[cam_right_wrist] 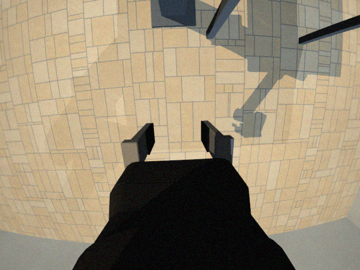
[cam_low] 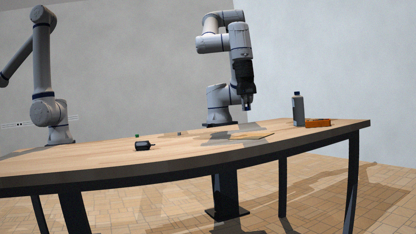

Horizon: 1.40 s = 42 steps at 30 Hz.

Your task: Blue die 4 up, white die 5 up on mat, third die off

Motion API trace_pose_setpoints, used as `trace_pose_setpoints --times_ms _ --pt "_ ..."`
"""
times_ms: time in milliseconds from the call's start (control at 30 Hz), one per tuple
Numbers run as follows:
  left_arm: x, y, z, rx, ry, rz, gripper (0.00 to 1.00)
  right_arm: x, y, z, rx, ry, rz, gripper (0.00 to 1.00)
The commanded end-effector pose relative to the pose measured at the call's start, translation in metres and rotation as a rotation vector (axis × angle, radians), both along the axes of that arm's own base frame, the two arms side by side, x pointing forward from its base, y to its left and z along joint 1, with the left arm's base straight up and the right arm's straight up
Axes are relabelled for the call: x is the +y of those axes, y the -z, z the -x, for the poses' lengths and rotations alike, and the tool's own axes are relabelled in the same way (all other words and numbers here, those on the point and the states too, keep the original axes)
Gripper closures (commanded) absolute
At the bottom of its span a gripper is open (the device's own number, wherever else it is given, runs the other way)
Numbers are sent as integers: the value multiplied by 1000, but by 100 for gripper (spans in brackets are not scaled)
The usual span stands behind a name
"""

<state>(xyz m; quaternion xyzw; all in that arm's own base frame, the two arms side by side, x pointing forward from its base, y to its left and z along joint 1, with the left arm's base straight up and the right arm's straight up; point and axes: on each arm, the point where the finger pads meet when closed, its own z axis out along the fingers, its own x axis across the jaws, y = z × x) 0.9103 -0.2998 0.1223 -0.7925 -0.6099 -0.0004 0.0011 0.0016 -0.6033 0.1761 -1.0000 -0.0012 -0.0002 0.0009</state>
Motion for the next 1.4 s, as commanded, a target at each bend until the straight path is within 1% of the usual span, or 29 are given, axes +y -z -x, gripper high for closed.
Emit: trace_pose_setpoints --times_ms 0,533,700,800,933,1000,1267,1367 --pt "6 -2 -3 -1 47 2 66 -1 -1 0 0 0 2 0" --pt "7 -2 -3 -1 51 2 66 -1 -1 0 0 0 2 0" --pt "7 3 -3 -1 51 2 66 -1 -1 0 0 0 2 0" --pt "7 11 -3 -1 51 2 66 -1 -1 0 0 0 2 0" --pt "7 27 -3 -1 51 2 66 -1 -1 0 0 0 2 0" --pt "7 27 -3 -1 51 2 66 -1 -1 0 0 0 2 0" --pt "7 66 -3 -1 51 2 66 -1 -1 0 0 0 2 0" --pt "7 78 -3 -1 51 2 66 -1 -1 0 0 0 2 0"
